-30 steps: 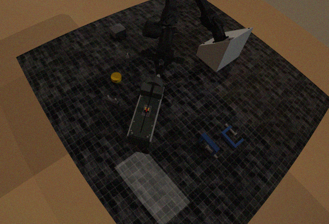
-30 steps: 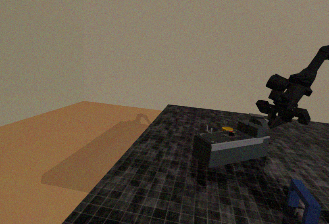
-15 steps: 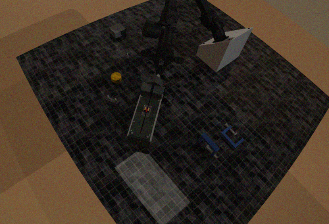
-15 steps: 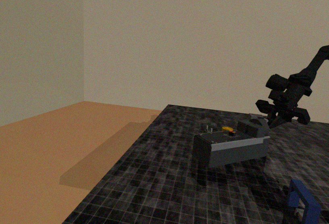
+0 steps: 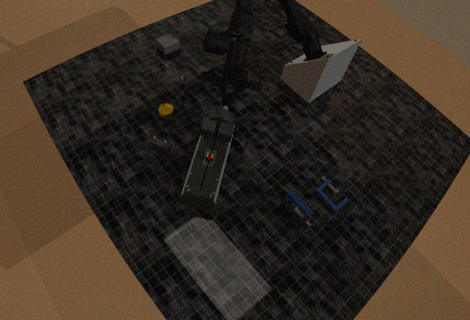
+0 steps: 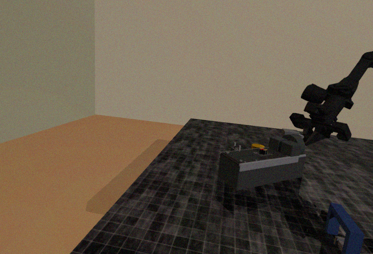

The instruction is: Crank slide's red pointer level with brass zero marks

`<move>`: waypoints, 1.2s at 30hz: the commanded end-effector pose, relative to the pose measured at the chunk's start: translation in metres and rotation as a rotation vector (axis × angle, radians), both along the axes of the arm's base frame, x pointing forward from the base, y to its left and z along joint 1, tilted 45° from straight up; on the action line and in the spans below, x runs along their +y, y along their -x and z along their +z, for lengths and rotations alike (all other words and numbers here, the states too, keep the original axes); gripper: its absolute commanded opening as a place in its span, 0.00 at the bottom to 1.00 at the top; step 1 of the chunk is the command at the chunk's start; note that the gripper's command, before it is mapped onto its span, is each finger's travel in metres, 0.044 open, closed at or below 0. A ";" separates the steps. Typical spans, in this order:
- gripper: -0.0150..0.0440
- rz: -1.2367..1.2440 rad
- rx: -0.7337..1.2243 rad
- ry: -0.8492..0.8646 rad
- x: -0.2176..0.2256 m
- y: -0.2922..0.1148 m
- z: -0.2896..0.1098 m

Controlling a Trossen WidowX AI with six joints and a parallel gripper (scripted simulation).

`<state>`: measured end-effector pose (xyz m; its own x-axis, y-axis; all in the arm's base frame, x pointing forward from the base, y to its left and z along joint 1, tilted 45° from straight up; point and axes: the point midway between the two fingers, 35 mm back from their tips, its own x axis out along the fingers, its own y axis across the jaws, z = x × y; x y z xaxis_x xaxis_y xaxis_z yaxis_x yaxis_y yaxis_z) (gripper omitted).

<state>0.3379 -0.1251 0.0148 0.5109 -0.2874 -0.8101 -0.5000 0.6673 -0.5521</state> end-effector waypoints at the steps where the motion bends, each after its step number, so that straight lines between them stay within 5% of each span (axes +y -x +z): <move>1: 0.25 -0.003 -0.021 0.013 -0.004 -0.004 0.007; 36: 0.25 -0.003 -0.021 0.014 -0.007 -0.006 0.008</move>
<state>0.3393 -0.1267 0.0166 0.5125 -0.2863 -0.8096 -0.5005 0.6665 -0.5525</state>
